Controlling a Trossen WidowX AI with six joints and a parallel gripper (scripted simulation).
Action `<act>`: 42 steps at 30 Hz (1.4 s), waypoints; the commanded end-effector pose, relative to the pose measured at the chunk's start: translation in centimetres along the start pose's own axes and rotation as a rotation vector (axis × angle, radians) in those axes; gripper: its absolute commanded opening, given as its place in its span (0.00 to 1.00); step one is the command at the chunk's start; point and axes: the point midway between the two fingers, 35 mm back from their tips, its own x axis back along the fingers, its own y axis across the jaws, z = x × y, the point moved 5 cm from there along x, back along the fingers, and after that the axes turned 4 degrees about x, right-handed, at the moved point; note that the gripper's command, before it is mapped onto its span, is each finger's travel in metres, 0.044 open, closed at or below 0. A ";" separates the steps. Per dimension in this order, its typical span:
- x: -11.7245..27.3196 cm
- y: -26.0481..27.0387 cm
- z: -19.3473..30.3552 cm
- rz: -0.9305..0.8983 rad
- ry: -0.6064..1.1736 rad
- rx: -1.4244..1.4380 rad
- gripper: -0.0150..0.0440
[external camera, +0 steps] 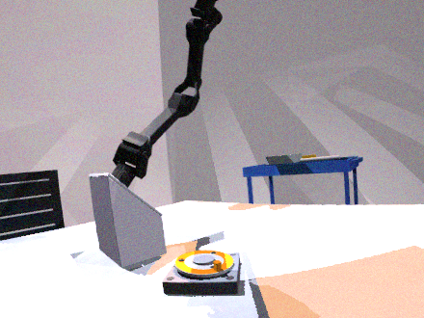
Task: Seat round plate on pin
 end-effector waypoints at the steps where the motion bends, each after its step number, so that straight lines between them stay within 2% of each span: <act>1: -0.1 -0.5 -0.2 0.014 -0.003 0.010 0.89; 4: -0.8 -6.9 -2.3 0.216 -0.021 0.150 0.75; 9: -0.7 -11.4 -3.4 0.355 -0.005 0.242 0.53; 15: 0.9 -21.0 -4.8 0.649 0.100 0.422 0.26; 25: 6.8 -33.6 -4.6 1.026 0.406 0.633 0.25; 33: 14.5 -42.2 -3.5 1.281 0.750 0.707 0.25; 40: 23.8 -48.0 -1.5 1.413 1.246 0.742 0.25; 42: 25.2 -48.5 -1.2 1.421 1.321 0.736 0.25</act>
